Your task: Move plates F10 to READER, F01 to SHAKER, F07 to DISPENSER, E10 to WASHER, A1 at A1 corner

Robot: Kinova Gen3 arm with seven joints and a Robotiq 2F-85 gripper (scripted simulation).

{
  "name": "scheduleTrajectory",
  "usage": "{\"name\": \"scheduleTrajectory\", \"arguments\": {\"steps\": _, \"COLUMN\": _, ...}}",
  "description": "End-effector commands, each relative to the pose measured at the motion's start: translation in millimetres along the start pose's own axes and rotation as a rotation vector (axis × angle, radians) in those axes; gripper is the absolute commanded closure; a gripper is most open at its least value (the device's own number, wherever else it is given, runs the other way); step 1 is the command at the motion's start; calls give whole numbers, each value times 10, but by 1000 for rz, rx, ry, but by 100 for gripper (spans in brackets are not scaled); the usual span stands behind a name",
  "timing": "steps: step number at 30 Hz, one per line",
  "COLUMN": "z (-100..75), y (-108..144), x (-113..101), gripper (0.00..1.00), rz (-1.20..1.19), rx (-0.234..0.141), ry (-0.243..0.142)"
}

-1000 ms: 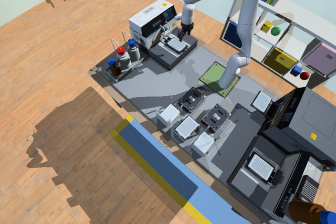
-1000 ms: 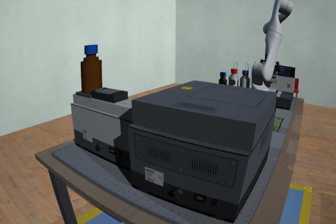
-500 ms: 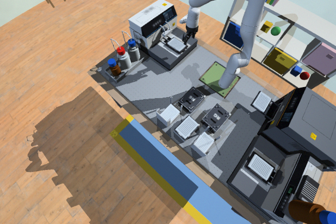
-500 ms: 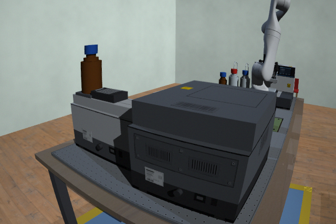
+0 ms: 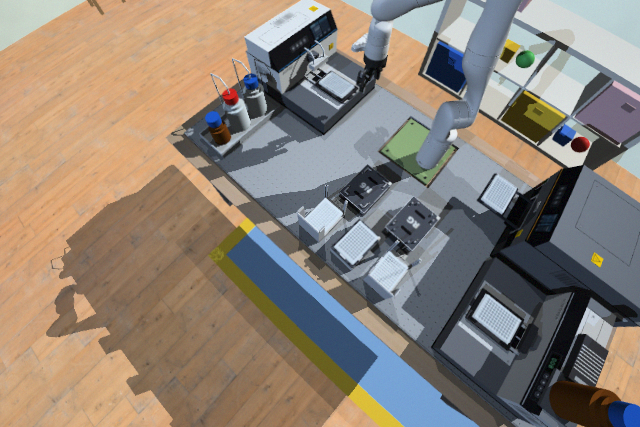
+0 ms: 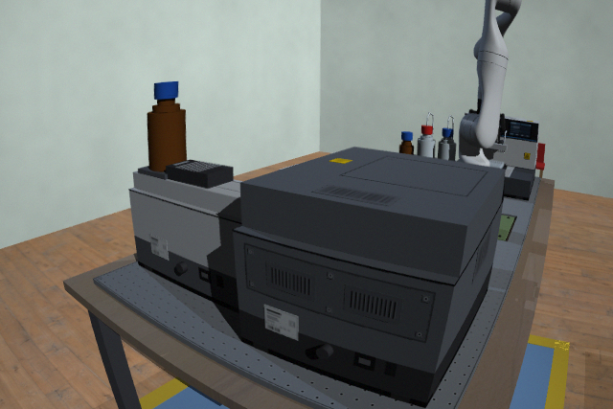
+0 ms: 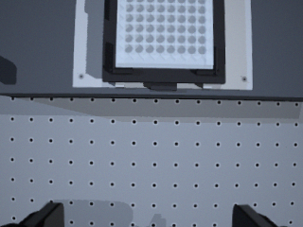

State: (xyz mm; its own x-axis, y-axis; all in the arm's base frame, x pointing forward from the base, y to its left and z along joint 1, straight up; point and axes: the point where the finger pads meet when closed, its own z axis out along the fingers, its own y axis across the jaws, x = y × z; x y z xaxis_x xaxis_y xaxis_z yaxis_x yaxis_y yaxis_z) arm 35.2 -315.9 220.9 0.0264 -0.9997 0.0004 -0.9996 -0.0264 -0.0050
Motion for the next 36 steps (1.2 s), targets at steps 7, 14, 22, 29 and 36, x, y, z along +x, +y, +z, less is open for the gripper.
{"name": "scheduleTrajectory", "arguments": {"steps": 7, "z": -7, "y": -249, "x": -187, "gripper": 0, "rz": -1, "rx": 1, "ry": 2}}
{"name": "scheduleTrajectory", "arguments": {"steps": 14, "z": -7, "y": -390, "x": -276, "gripper": 0, "rz": -1, "rx": 1, "ry": 2}}
{"name": "scheduleTrajectory", "arguments": {"steps": 22, "z": -7, "y": -631, "x": -390, "gripper": 0, "rz": -1, "rx": 1, "ry": 2}}
{"name": "scheduleTrajectory", "arguments": {"steps": 29, "z": -7, "y": -784, "x": -454, "gripper": 0, "rz": -1, "rx": 1, "ry": 2}}
{"name": "scheduleTrajectory", "arguments": {"steps": 36, "z": -7, "y": -983, "x": -538, "gripper": 0, "rz": -1, "rx": 1, "ry": 2}}
